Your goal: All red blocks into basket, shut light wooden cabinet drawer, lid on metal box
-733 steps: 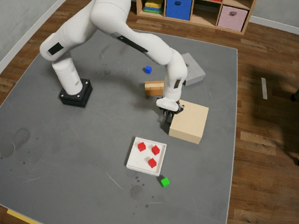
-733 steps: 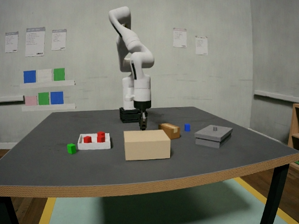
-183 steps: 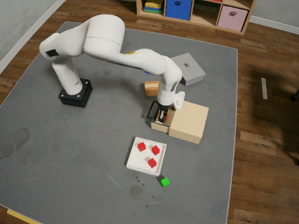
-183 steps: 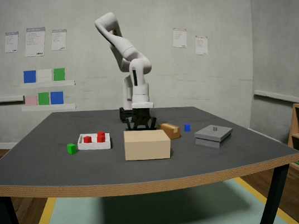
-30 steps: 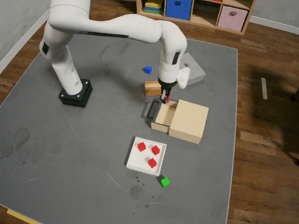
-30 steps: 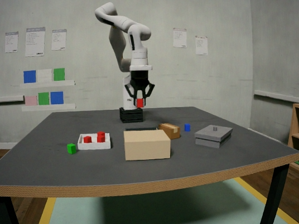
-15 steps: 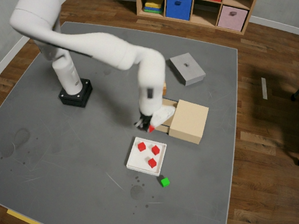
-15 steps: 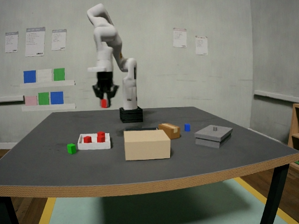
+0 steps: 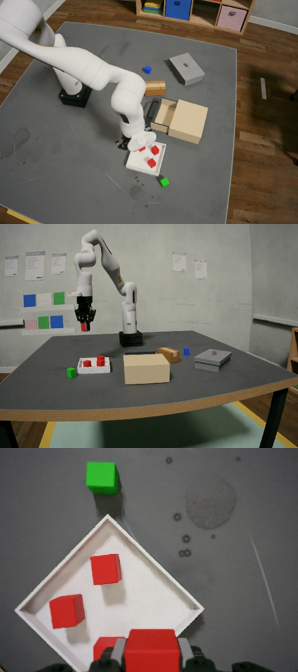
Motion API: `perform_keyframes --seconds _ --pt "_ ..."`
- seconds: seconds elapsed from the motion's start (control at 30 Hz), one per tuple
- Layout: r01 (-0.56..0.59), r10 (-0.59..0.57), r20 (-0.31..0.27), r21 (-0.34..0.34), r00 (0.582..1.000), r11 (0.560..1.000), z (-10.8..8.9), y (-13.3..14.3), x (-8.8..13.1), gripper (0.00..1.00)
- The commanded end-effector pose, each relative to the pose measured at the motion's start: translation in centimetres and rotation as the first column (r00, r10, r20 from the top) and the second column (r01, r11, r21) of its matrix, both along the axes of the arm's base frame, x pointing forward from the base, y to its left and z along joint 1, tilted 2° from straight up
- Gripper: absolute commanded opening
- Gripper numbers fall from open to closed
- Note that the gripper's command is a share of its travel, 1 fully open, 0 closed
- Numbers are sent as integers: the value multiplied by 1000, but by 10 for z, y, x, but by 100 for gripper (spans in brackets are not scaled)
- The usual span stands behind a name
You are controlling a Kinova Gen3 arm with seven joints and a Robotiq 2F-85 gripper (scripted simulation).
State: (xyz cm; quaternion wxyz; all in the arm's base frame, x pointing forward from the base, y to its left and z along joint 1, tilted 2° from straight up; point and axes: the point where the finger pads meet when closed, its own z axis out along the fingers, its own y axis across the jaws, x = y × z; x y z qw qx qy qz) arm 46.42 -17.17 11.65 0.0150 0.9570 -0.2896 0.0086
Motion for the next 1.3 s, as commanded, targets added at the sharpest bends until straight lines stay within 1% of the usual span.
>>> perform_keyframes --seconds 0.0,0.77,1.27 --pt "0 0 2 -1 1000 1000 1 0 1 10" --pt "0 0 2 -1 1000 1000 -4 0 1 10" --pt "0 0 2 -1 1000 1000 -20 -1 1 10"
